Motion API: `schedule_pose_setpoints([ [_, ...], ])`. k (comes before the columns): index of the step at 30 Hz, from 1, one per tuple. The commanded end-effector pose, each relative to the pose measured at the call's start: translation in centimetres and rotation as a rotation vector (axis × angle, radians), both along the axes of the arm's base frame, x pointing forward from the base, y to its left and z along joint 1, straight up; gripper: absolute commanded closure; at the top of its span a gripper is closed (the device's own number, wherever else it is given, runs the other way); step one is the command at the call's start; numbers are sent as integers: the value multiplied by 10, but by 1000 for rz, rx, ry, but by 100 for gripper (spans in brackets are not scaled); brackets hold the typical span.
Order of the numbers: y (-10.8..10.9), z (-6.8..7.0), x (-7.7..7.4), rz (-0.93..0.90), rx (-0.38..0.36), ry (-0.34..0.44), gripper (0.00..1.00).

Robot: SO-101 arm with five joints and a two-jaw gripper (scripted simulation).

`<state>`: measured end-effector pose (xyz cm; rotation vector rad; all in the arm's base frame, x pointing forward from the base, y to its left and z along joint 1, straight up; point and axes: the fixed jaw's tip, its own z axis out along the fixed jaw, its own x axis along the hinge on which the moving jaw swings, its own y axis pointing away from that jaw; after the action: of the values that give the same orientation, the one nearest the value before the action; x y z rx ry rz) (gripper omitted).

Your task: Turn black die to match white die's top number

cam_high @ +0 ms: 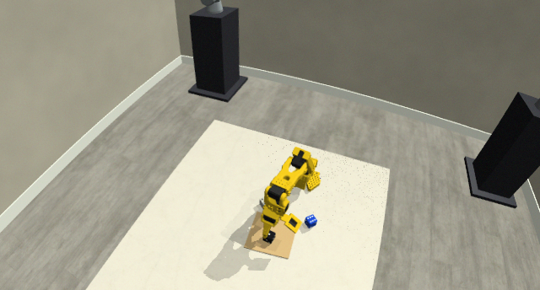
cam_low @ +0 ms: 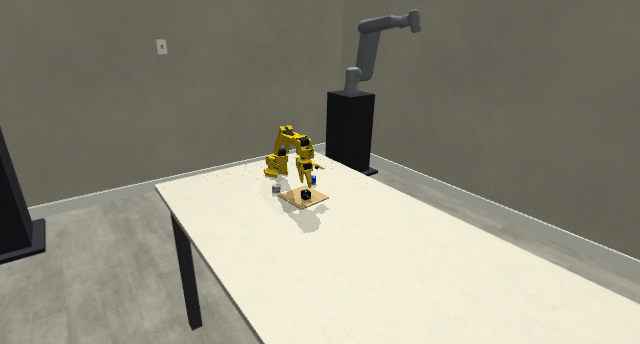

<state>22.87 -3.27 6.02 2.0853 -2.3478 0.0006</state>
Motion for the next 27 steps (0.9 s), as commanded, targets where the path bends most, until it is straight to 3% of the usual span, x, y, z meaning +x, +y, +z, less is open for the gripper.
schedule_pose_setpoints([
  [1,-2,20,8,2,-13,-100,65],
  [17,-2,10,9,2,-12,-95,65],
  [27,-2,-7,11,2,-12,-92,65],
])
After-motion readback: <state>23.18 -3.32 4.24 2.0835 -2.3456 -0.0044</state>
